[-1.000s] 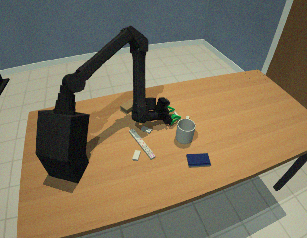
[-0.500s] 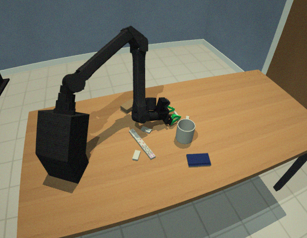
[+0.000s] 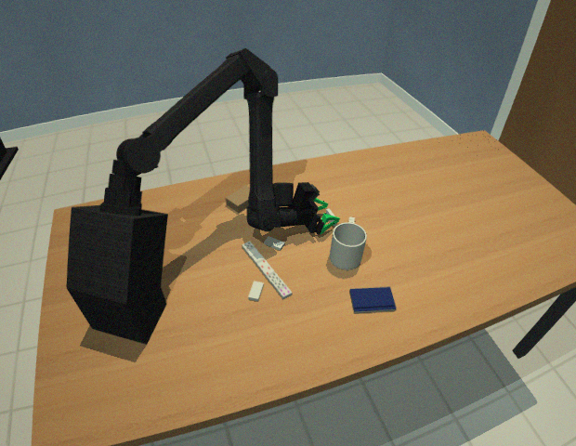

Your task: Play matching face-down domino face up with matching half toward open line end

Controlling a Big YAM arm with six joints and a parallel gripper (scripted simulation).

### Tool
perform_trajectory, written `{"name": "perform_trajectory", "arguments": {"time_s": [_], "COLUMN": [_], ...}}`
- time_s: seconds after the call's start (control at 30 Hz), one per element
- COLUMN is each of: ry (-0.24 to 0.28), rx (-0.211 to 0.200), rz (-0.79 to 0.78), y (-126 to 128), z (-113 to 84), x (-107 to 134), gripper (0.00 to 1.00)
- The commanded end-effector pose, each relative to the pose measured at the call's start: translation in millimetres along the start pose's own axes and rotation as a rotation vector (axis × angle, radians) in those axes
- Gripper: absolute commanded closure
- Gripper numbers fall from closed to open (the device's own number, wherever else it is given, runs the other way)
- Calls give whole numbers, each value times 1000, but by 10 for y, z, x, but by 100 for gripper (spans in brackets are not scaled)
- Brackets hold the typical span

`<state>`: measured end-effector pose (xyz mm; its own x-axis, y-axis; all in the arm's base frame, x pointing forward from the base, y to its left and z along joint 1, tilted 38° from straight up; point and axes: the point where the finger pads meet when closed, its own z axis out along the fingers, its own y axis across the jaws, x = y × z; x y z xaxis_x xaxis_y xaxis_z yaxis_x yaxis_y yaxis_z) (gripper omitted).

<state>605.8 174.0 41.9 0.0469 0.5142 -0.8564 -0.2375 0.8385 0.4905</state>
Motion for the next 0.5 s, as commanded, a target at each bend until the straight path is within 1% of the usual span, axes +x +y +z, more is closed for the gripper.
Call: {"name": "perform_trajectory", "arguments": {"time_s": [0.0, 0.4, 0.47], "ry": [-7, -7, -16], "rx": [0, 0, -5], "rz": [0, 0, 0], "y": [-1, -1, -2], "z": [9, 9, 0], "x": [-38, -38, -42], "gripper": [24, 24, 24]}}
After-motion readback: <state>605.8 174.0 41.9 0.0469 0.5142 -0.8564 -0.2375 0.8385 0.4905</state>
